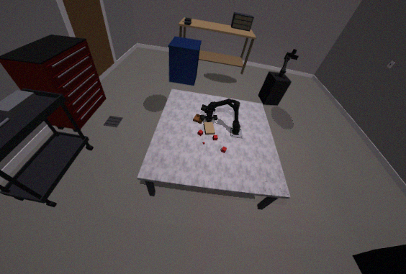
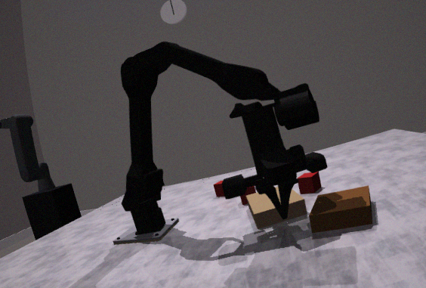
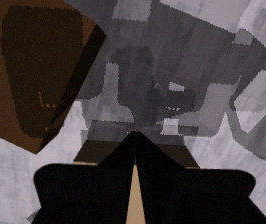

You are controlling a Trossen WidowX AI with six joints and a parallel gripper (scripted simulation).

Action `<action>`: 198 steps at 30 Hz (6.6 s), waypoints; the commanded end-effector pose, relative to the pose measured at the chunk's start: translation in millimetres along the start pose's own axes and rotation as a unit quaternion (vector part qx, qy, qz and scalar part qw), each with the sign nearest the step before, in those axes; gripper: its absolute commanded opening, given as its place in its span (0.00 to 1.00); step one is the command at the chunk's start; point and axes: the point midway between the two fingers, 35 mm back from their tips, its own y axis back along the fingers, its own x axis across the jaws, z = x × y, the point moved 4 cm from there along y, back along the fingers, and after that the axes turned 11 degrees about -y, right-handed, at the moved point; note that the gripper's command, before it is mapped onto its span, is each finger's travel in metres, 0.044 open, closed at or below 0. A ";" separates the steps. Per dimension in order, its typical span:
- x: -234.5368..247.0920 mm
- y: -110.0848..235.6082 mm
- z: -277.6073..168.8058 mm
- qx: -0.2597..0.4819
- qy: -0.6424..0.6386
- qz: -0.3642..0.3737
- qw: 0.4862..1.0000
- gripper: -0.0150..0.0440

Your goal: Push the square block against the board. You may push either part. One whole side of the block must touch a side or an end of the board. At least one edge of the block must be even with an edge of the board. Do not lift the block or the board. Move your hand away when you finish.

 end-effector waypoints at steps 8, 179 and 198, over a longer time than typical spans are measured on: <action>-3.0 -3.9 -2.7 0.006 -0.001 -0.007 1.000 0.25; 0.3 0.0 -192.6 0.007 1.000 0.015 0.002 0.25; 4.7 -0.6 -175.8 0.007 1.000 0.014 0.002 0.25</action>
